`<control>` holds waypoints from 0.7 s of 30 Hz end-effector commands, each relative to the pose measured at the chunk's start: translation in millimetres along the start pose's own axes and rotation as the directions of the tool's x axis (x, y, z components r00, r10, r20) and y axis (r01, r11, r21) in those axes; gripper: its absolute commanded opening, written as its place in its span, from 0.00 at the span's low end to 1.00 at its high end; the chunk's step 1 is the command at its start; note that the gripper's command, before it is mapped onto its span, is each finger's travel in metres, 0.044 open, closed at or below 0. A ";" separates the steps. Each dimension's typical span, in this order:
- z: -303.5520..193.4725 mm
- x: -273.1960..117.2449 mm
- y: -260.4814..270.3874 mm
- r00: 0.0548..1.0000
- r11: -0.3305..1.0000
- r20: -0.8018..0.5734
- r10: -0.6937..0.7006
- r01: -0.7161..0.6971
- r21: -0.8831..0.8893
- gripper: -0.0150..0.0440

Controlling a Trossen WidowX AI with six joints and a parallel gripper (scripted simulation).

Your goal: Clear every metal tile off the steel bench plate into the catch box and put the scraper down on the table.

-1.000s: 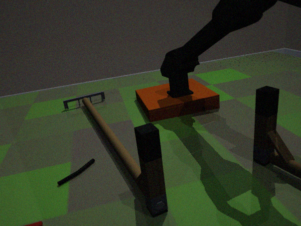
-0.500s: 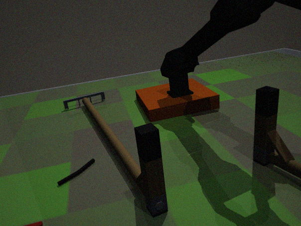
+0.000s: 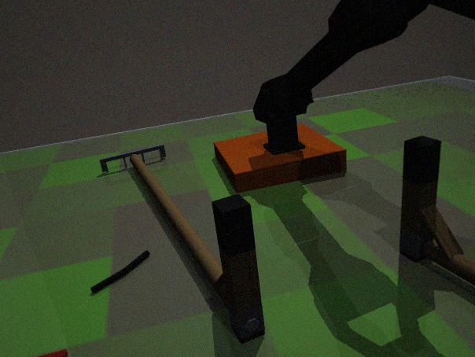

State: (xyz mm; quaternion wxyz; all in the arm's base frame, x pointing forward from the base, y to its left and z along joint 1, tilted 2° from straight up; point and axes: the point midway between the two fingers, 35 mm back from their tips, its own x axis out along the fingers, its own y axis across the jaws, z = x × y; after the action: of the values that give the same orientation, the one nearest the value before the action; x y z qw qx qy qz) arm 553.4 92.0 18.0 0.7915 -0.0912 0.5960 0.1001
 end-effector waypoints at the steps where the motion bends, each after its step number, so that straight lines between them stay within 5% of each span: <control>1: -0.8 0.0 -12.8 1.000 1.000 0.002 -0.010 0.010 0.008 0.25; 21: 7.9 -44.0 -7.9 0.999 1.000 0.043 -0.007 0.007 0.000 0.25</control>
State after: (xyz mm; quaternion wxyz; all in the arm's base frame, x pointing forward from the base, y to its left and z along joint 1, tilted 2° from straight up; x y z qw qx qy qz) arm 552.3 83.9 49.4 0.8004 -0.0921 0.5839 0.1000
